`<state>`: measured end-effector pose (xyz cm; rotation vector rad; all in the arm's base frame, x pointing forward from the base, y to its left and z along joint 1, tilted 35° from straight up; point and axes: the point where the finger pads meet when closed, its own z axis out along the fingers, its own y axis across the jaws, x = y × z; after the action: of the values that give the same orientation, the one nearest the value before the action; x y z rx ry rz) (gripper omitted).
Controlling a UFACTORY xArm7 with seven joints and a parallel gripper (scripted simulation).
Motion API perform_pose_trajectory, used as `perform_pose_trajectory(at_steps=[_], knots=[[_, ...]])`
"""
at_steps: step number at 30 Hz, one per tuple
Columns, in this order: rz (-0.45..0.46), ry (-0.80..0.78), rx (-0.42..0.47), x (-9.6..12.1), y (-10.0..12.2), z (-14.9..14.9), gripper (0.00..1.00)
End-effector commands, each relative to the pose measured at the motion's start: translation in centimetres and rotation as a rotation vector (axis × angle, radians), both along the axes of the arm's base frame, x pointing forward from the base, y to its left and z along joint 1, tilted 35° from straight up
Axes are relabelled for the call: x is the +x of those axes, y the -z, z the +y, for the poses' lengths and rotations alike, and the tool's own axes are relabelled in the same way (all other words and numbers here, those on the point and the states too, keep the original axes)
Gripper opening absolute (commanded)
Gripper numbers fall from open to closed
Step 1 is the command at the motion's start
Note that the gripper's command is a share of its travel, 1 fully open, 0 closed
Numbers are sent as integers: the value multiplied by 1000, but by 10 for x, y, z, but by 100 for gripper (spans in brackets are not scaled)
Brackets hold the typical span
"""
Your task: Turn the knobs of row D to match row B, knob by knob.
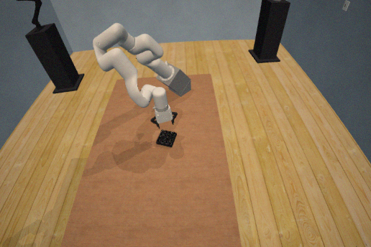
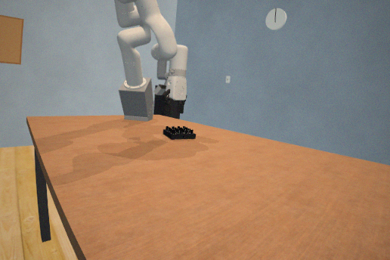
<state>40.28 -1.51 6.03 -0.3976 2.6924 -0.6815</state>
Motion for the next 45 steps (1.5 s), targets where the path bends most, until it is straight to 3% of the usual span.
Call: perform_pose_trajectory(at_steps=[1,15,25,26,45], knots=[[-81,122,55,1,-3,0,100],[-234,433,204,3,-7,-1,100],[-253,471,222,3,-8,-1,100],[-253,471,222,3,-8,-1,19],[-253,471,222,3,-8,-1,19]])
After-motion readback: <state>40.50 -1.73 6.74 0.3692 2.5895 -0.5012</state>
